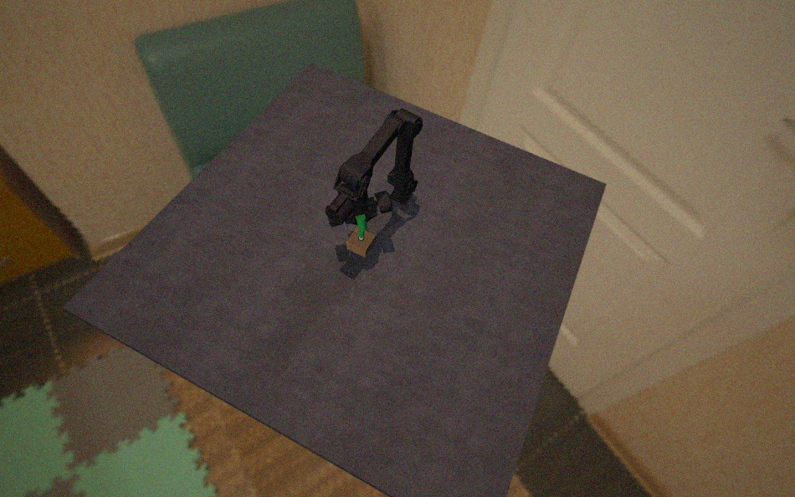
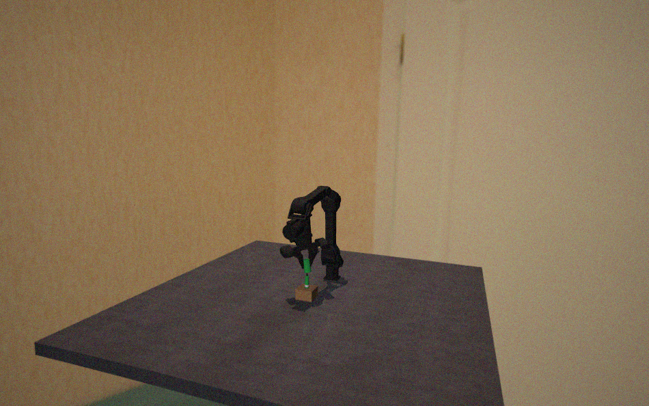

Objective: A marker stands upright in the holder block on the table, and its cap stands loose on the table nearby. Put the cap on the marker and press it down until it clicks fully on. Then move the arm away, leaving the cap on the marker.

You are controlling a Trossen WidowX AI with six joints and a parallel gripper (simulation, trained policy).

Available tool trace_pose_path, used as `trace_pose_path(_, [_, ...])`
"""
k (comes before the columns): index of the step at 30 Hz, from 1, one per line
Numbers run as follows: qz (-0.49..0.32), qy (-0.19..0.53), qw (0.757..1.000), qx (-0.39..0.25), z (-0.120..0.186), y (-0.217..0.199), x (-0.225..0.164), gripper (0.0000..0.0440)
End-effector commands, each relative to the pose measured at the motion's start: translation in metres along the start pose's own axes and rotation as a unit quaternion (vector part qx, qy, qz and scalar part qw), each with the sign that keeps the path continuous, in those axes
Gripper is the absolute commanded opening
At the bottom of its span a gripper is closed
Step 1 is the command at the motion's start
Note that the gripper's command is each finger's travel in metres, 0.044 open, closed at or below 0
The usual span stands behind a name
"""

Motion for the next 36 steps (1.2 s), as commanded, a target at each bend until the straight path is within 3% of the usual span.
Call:
trace_pose_path(1, [-0.004, 0.004, 1.000, 0.000, -0.004, -0.001, 0.000, 0.0000])
trace_pose_path(36, [0.029, 0.003, 0.999, -0.015, -0.066, 0.005, 0.000, 0.0005])
Point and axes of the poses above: the point midway between the two fingers, 35 mm back from their tips, its own z axis back along the fingers, its own y axis across the jaws, x = y × z, the point moved 6 cm from there along z, back along the fingers, and after that the axes turned 15 degrees about z, right-handed, at the moved point
